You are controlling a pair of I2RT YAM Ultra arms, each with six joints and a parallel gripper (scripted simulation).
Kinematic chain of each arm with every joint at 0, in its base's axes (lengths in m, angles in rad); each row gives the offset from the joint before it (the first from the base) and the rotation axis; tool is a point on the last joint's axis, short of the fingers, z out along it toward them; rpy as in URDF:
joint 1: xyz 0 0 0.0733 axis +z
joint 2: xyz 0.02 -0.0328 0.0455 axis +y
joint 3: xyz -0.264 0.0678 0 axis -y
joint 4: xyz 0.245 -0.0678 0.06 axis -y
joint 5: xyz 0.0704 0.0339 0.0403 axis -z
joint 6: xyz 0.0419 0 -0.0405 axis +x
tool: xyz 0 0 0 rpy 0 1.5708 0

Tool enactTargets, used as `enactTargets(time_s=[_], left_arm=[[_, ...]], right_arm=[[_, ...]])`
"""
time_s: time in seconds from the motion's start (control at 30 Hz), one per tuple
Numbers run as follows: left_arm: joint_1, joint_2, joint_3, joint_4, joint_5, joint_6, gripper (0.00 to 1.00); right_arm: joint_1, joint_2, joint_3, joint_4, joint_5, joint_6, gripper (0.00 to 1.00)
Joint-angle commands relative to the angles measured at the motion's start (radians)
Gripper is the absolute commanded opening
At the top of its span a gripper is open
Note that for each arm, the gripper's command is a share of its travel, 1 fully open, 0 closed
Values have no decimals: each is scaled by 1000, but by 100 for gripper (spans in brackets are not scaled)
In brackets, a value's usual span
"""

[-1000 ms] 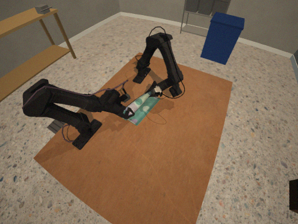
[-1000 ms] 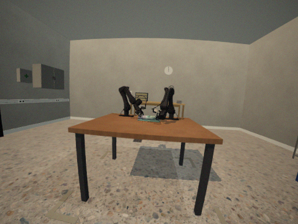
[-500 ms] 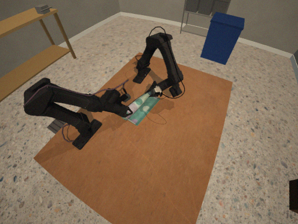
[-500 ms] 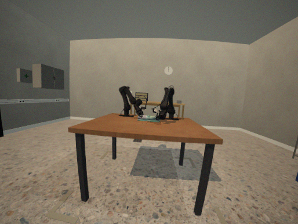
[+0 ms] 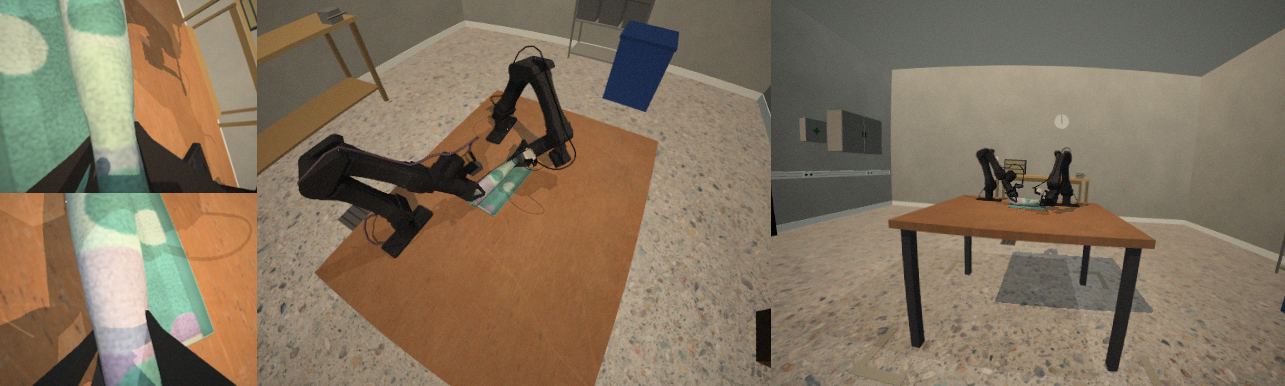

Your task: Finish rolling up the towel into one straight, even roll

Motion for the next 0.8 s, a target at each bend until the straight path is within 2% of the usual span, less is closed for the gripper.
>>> enactTargets(time_s=[0.0,0.67,0.77], left_arm=[[12,12,13,4,4,11,29],[12,12,13,5,4,11,29],[12,9,14,0,4,11,40]], right_arm=[[10,14,19,21,4,6,36],[10,15,19,22,4,6,30],[10,15,19,22,4,6,30]])
